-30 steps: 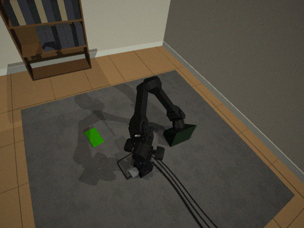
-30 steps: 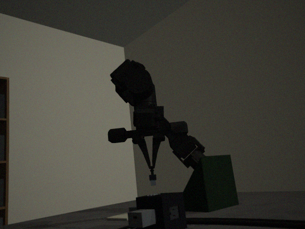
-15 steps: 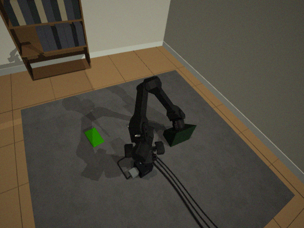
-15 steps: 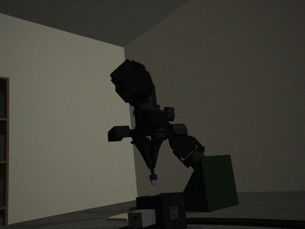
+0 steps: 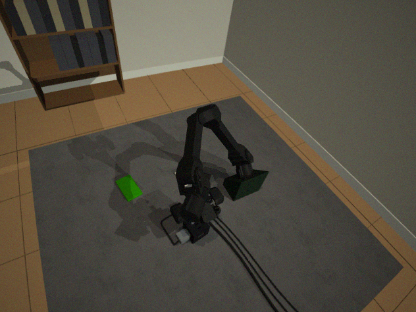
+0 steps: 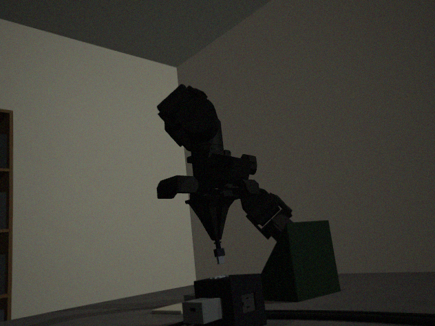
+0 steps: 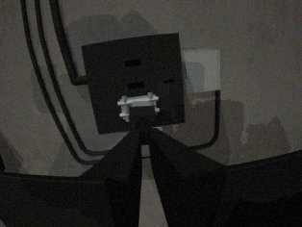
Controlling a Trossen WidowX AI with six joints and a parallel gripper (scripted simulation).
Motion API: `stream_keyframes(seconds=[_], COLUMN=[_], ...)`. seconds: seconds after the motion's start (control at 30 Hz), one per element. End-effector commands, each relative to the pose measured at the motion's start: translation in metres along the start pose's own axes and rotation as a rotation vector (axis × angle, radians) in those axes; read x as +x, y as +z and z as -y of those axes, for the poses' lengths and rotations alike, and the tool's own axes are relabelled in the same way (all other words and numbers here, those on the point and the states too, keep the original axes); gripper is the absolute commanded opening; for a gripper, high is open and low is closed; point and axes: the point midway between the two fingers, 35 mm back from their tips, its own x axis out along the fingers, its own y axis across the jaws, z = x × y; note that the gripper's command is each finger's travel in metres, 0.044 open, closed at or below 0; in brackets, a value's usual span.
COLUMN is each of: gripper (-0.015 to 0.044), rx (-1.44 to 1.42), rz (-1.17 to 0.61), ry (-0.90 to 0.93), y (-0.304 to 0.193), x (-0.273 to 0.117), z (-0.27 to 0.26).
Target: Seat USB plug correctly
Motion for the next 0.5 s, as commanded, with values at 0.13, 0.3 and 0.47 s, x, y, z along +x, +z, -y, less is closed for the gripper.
stream_keyframes(seconds=[0.13, 0.3, 0.47], gripper=[0.0000, 0.0000, 0.0000], rx=[-0.041, -0.041, -0.036], rz=[0.001, 0.001, -0.001], ry=[0.000, 0.000, -0.001], y=[0.0002, 0.0002, -0.0001], x=[0.0003, 0.0003, 0.0003], z=[0.0000, 0.0000, 0.0001])
